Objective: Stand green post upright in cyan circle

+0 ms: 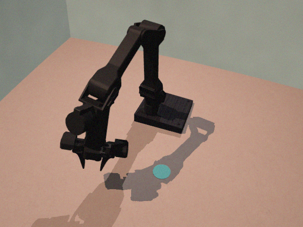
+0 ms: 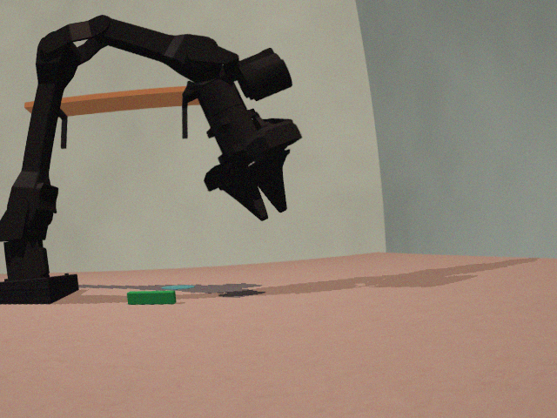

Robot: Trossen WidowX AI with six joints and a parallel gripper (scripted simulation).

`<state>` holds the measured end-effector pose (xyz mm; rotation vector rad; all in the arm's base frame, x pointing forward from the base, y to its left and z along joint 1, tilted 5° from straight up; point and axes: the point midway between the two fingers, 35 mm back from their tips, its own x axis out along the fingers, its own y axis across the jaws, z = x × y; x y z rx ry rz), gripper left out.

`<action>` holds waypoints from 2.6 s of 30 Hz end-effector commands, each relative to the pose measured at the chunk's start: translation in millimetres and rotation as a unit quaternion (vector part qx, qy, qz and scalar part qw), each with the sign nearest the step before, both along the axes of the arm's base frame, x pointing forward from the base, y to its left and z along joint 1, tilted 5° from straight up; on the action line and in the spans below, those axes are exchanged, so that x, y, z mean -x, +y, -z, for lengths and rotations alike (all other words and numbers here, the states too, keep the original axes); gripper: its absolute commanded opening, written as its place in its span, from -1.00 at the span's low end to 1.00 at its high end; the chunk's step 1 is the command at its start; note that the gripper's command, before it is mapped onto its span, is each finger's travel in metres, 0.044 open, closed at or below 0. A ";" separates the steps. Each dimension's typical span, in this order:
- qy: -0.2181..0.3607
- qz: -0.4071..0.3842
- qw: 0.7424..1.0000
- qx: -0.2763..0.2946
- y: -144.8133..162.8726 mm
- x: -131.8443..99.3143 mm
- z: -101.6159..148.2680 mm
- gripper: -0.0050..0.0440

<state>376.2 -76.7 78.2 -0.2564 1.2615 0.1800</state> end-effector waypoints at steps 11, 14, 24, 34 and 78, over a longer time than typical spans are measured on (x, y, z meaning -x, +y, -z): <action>0.173 0.224 0.958 -0.054 -10.0 137.3 13.7 0.15; 0.183 0.236 0.953 -0.056 -9.5 144.7 13.9 0.15; 0.183 0.236 0.953 -0.056 -8.5 145.6 36.1 0.15; 0.183 0.236 0.953 -0.056 -7.3 147.4 55.9 0.15; 0.183 0.236 0.953 -0.056 -5.4 149.9 92.2 -0.27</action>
